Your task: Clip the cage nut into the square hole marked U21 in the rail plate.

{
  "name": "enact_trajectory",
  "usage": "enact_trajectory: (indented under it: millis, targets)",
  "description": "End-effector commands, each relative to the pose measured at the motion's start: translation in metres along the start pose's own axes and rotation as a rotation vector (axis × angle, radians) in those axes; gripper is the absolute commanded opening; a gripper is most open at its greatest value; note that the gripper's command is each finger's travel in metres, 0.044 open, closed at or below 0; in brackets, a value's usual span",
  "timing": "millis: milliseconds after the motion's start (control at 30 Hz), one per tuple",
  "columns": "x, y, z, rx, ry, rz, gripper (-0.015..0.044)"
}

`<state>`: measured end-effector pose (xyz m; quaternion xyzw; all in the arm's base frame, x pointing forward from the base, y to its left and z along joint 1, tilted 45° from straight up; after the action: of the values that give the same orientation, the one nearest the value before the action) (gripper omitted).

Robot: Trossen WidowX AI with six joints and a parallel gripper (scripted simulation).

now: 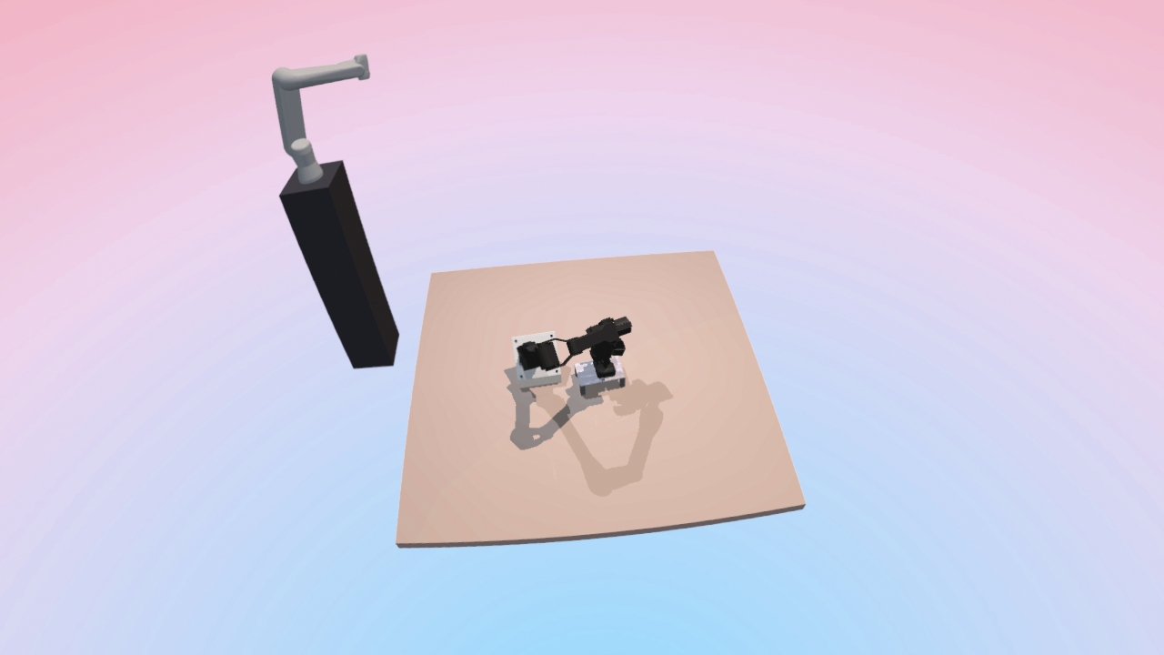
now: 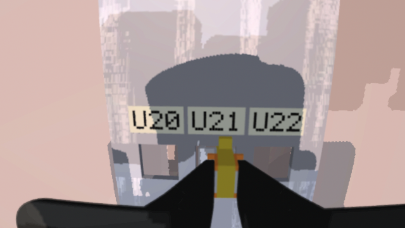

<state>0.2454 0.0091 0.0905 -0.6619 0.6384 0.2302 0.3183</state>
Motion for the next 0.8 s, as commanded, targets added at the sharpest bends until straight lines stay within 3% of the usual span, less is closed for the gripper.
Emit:
enact_trajectory:
  millis: [0,767]
  targets:
    - [0.0007,0.001,0.0005,0.0,0.009,0.001,0.0024]
    - [0.0013,0.002,0.0048,0.0,0.011,0.001,0.0024]
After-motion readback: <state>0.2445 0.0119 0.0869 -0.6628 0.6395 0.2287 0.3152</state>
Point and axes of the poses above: the point midway between the two fingers, 35 mm back from their tips, its own x axis out along the fingers, its own z axis across the jaws, y = z × x, the point moved 6 cm from there along -x, back along the fingers, and after that the axes turned 13 degrees about x, right-handed, at the moved point
